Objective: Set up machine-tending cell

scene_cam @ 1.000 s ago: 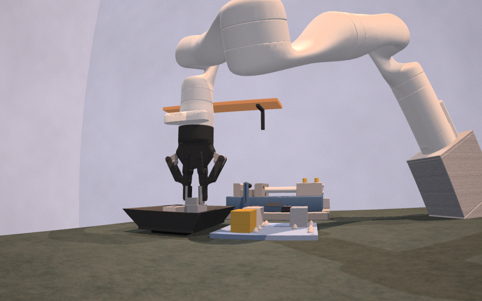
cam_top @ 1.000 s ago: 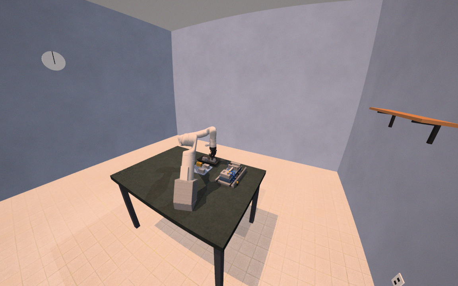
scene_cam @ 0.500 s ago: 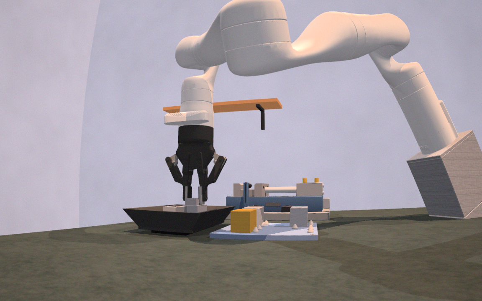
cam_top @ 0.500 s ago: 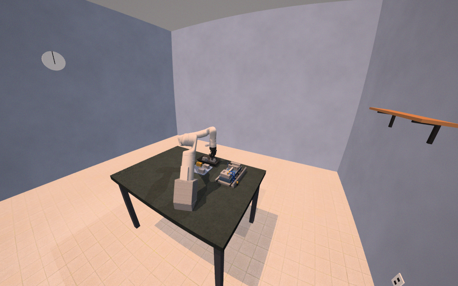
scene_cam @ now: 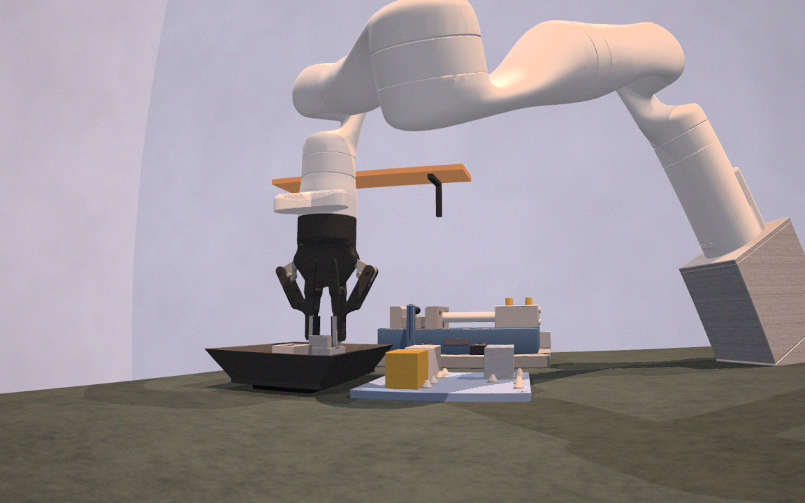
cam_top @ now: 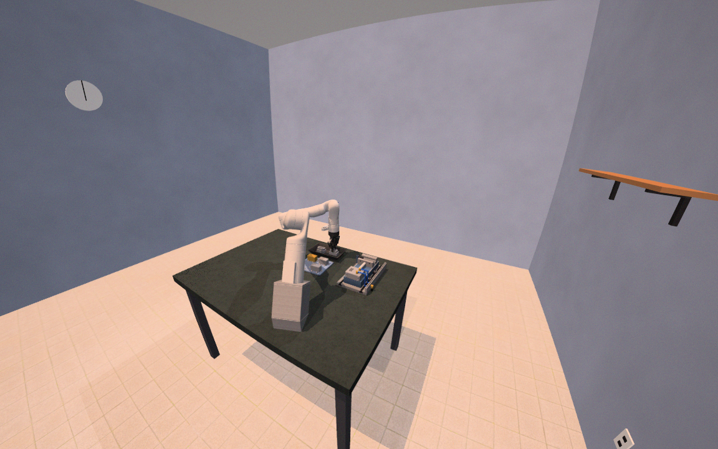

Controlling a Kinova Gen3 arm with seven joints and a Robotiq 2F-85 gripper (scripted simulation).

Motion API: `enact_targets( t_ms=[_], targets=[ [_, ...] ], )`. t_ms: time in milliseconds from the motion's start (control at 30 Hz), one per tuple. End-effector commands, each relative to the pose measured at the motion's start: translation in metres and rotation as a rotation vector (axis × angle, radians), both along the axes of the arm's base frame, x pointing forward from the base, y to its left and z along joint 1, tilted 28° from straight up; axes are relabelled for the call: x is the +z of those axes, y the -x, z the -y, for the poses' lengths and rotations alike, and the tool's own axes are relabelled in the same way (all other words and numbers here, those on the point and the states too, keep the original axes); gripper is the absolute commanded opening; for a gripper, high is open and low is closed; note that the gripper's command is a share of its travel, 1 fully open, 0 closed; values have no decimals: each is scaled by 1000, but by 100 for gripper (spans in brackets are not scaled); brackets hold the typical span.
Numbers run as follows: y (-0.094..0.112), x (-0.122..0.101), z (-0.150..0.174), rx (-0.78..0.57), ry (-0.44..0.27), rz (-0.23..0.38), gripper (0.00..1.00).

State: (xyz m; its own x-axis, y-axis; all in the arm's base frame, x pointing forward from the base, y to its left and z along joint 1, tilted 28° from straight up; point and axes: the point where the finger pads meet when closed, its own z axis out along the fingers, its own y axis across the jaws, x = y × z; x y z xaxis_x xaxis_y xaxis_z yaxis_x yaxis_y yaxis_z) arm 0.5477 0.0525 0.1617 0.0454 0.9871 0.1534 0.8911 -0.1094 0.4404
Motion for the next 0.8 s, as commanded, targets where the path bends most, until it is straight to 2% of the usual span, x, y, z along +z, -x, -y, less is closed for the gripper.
enact_targets(
  t_ms=[0,767],
  targets=[
    [0,-1,0,0,1,0,0],
    [-3,-5,-1,0,1,0,0]
  ],
)
